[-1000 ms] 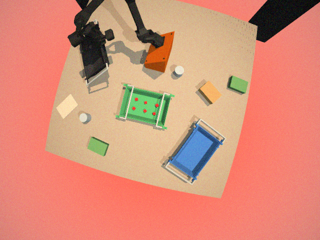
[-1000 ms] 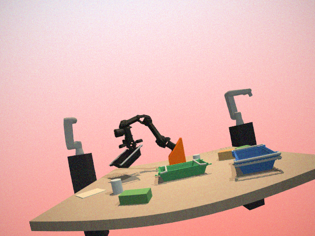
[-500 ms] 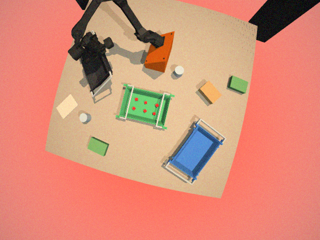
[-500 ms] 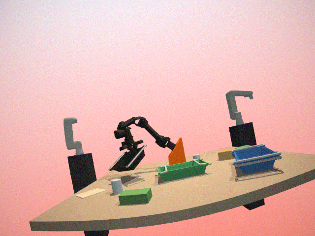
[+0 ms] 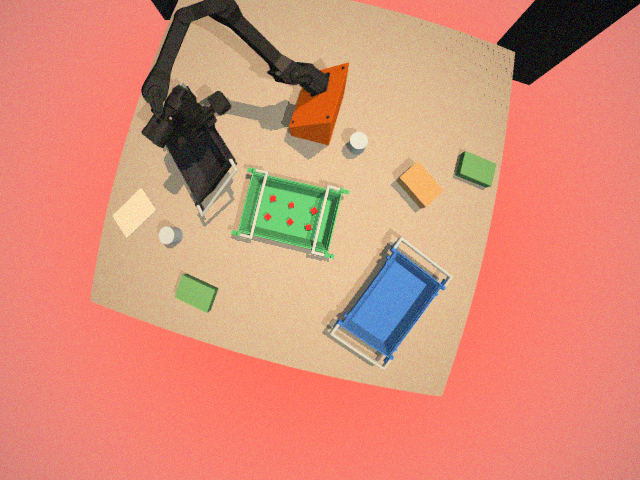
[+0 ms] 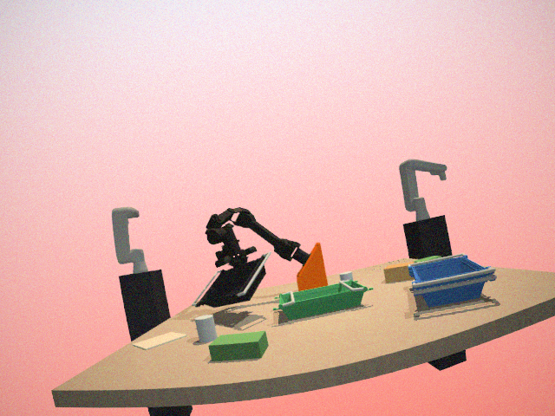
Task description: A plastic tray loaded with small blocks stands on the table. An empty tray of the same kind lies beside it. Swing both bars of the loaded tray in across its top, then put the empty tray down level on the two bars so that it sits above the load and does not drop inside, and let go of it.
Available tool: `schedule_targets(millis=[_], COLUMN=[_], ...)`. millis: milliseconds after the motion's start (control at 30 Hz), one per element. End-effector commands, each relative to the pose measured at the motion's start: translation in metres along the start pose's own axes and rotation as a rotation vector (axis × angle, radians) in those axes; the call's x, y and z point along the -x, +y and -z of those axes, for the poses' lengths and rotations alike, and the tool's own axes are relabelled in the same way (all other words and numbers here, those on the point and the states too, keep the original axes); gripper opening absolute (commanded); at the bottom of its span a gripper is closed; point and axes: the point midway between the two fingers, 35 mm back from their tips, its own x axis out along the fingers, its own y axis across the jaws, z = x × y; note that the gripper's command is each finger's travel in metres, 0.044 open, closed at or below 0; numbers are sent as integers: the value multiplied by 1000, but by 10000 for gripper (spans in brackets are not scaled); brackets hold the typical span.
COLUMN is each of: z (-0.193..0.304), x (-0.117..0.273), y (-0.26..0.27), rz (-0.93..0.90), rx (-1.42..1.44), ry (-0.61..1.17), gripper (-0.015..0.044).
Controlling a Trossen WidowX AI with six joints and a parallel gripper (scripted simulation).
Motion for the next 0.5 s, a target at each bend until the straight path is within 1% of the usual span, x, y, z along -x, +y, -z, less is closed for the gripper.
schedule_targets(millis=[0, 467], z=[15, 75], x=[5, -1], y=[7, 11], rz=[-19, 1], rx=[33, 180], ry=[9, -3], gripper=[0, 0])
